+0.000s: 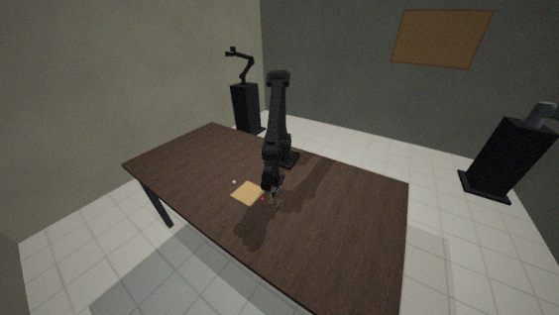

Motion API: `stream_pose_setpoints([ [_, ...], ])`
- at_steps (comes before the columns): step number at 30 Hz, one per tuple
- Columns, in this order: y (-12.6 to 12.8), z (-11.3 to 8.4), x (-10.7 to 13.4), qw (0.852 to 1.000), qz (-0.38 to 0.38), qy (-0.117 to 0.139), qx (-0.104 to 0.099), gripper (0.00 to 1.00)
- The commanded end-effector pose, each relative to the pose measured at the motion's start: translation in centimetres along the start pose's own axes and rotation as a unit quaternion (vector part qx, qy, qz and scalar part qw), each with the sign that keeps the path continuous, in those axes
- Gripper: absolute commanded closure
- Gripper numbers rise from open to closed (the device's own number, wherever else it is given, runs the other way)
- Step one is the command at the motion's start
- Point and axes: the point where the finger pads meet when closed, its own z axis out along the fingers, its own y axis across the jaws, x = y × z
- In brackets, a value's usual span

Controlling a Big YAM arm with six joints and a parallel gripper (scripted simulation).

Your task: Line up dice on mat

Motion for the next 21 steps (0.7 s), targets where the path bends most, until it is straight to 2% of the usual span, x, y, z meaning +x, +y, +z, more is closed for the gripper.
stream_pose_setpoints([
  [1, -0.1, -0.9, -1.0, 1.0, 0.001, -0.021, -0.002, 0.7],
  [21, 0.0, -1.3, -2.5, 1.0, 0.001, -0.027, -0.003, 0.7],
])
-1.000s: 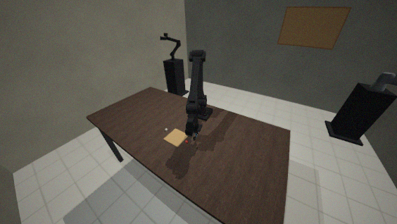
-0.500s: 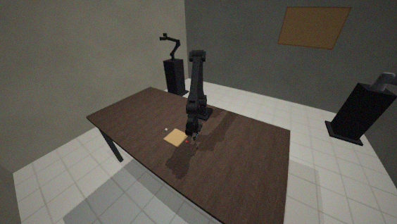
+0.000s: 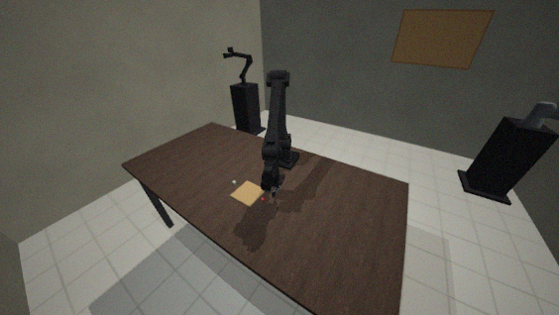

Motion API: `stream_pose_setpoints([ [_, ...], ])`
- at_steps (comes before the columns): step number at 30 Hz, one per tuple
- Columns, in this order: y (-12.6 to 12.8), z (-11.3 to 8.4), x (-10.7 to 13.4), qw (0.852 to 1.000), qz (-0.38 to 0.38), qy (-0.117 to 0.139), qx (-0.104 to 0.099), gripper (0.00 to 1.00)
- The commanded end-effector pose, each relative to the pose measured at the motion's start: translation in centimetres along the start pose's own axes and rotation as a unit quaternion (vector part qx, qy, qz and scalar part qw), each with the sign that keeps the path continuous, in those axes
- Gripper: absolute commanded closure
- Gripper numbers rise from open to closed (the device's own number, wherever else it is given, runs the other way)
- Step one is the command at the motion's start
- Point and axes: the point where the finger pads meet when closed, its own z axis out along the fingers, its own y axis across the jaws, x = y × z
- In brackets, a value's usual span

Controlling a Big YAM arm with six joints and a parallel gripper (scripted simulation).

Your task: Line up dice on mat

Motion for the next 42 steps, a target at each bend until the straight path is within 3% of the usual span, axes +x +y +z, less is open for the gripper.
stream_pose_setpoints([
  [1, 0.0, -1.3, -2.5, 1.0, 0.001, -0.027, -0.003, 0.7],
  [34, 0.0, -1.3, -2.5, 1.0, 0.001, -0.027, -0.003, 0.7],
  [42, -0.2, 0.3, -0.9, 1.0, 0.0, -0.009, 0.0, 0.7],
])
